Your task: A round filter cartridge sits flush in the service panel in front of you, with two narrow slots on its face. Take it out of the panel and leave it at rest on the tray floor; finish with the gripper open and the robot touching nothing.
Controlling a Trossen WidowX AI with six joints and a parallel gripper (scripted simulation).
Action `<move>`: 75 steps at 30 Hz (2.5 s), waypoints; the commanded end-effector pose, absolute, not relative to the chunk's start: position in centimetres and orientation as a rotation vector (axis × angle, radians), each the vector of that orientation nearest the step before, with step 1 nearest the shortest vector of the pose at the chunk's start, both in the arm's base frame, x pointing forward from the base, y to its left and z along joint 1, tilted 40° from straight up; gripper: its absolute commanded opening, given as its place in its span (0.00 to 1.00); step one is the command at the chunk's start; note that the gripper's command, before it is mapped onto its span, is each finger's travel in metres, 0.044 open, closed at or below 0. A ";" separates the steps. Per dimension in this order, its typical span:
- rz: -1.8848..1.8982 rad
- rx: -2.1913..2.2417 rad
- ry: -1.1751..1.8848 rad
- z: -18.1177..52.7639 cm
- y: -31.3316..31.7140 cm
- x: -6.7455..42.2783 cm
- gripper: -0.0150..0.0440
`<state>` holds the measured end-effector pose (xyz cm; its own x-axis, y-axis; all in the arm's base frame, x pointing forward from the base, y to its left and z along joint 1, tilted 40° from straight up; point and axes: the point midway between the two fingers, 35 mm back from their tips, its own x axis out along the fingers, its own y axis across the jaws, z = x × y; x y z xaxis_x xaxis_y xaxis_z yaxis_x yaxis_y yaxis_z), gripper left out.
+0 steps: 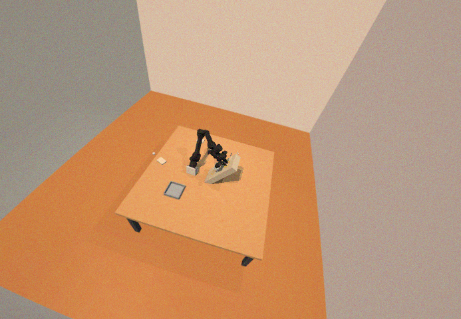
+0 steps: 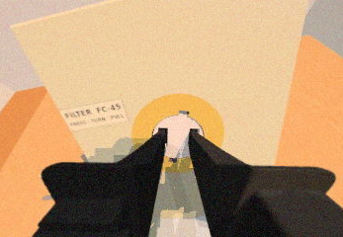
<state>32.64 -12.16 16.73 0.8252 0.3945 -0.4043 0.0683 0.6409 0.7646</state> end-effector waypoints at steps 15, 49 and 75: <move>0.196 0.869 0.593 16.3 -11.9 33.3 0.43; 0.064 1.295 0.648 16.2 -11.8 33.4 0.25; -0.260 2.162 0.702 16.2 -11.8 33.3 0.25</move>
<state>32.90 -12.15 16.38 0.8277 0.3874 -0.4060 0.5511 -0.4242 0.7186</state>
